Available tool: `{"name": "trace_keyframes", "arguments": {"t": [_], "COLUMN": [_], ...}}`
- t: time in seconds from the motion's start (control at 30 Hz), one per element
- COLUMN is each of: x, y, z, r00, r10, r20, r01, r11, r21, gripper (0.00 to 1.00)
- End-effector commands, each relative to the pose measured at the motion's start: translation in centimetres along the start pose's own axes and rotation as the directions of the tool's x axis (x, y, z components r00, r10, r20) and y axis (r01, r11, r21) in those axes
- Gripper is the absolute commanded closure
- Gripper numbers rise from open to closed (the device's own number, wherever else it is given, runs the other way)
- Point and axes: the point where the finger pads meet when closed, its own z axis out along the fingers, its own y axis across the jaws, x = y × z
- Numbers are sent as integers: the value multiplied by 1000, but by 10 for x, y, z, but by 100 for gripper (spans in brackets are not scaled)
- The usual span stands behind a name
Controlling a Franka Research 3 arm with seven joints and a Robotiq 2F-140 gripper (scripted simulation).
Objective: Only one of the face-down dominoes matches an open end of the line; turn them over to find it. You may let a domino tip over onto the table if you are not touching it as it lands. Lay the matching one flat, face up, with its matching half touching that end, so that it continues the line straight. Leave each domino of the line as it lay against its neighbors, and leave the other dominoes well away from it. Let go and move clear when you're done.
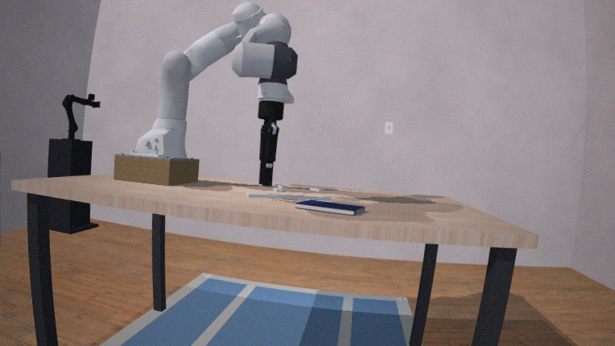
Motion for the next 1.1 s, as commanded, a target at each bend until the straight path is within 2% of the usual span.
{"name": "trace_keyframes", "arguments": {"t": [0.0, 0.57, 0.83, 1.07], "x": [0, 0, 0, 0], "y": [0, 0, 0, 0], "z": [-1, -3, -12, -29], "r00": [1000, 1000, 1000, 1000], "r10": [3, 1, 1, 1], "r20": [1, 0, 0, 0], "r01": [-3, -1, -1, -1], "r11": [1000, 1000, 1000, 1000], "r21": [0, 0, 0, 0], "gripper": [67, 67, 67, 67]}}
